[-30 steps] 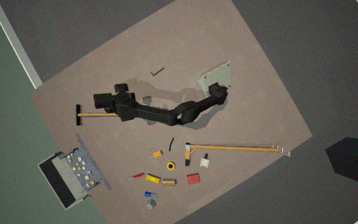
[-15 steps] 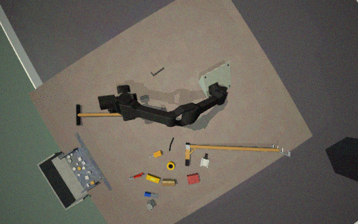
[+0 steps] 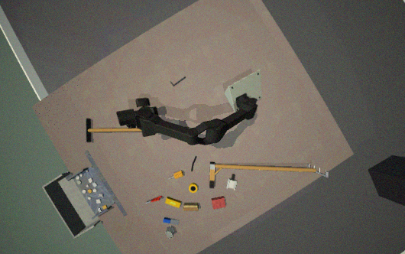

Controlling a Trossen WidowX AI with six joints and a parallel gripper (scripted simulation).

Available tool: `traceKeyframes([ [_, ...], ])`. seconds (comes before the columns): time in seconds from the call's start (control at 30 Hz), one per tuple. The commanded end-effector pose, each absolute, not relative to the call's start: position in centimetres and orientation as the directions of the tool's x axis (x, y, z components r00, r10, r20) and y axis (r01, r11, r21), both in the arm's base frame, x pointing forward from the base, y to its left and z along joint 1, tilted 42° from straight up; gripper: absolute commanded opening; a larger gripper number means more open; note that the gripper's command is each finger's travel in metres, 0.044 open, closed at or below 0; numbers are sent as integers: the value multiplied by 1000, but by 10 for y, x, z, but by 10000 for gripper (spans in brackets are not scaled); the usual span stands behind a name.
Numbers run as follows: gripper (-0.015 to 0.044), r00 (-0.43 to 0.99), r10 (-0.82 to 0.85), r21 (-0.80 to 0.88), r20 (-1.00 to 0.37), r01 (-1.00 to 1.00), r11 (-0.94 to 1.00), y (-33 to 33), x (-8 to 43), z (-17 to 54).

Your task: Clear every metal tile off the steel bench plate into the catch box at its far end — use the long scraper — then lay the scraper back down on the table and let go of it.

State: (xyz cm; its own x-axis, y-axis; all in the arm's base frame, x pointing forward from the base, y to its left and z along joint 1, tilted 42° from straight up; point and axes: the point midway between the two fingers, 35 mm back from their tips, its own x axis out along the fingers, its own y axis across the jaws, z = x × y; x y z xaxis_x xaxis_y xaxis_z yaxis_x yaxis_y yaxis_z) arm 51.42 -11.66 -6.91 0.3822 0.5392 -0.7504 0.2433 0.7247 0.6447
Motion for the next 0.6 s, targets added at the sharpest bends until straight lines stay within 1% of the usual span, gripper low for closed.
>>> traceKeyframes([
  [0.0,0,384,534,642,-753,249,725,-113,513,-75],
  [0.57,0,384,536,643,-752,249,724,-93,510,-94],
])
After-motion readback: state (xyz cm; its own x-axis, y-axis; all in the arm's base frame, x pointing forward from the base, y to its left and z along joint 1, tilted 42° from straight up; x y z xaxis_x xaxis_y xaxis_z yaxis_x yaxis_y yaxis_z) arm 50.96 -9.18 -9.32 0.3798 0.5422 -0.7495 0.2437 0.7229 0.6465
